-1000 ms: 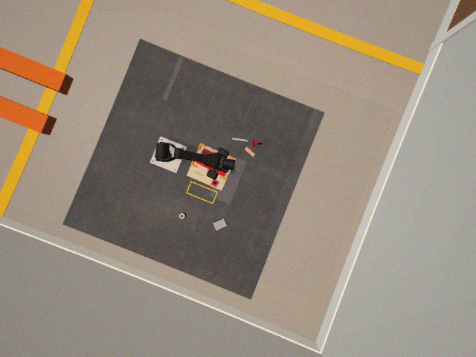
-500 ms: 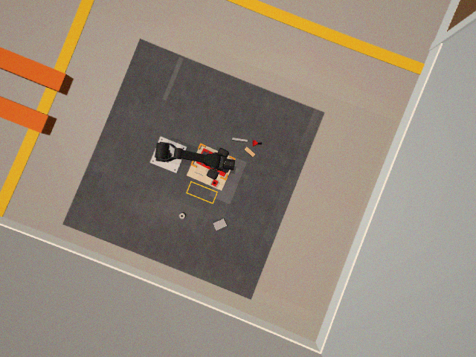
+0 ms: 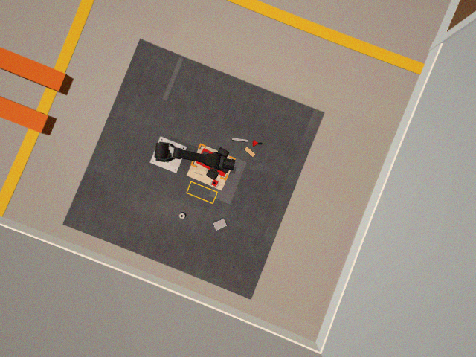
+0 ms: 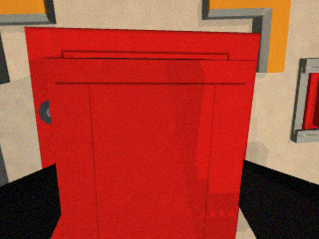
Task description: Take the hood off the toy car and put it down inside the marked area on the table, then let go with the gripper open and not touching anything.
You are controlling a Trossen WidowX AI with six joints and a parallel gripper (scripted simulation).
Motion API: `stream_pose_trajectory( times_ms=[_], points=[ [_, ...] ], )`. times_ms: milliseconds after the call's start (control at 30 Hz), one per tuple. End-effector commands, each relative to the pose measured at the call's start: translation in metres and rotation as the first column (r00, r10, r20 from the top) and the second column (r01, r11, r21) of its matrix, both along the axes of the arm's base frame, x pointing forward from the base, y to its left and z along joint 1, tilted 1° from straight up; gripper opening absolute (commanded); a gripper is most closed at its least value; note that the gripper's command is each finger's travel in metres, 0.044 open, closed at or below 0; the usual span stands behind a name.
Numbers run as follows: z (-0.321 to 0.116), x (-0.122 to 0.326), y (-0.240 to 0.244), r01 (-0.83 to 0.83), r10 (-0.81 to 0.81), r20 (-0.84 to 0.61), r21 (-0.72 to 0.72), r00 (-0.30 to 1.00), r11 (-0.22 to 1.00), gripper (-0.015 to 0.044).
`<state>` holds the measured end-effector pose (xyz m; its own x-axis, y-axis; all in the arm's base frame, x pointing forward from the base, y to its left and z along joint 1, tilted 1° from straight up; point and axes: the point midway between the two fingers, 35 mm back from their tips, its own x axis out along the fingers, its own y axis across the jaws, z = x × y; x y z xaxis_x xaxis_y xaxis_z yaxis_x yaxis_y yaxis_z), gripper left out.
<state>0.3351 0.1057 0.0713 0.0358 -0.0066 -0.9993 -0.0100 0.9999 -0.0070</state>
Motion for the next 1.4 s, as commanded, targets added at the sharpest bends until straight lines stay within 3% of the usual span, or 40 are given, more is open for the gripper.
stream_pose_trajectory(
  times_ms=[0, 867, 1367],
  points=[
    [0.004, 0.001, 0.000, 0.000, 0.000, 0.004, 0.001, 1.000, 1.000, 0.0000],
    [0.022, 0.000, 0.000, 0.000, 0.000, 0.003, 0.001, 1.000, 1.000, 0.0000],
    [0.065, -0.002, 0.000, 0.000, 0.000, 0.003, 0.001, 1.000, 1.000, 0.0000]
  ],
)
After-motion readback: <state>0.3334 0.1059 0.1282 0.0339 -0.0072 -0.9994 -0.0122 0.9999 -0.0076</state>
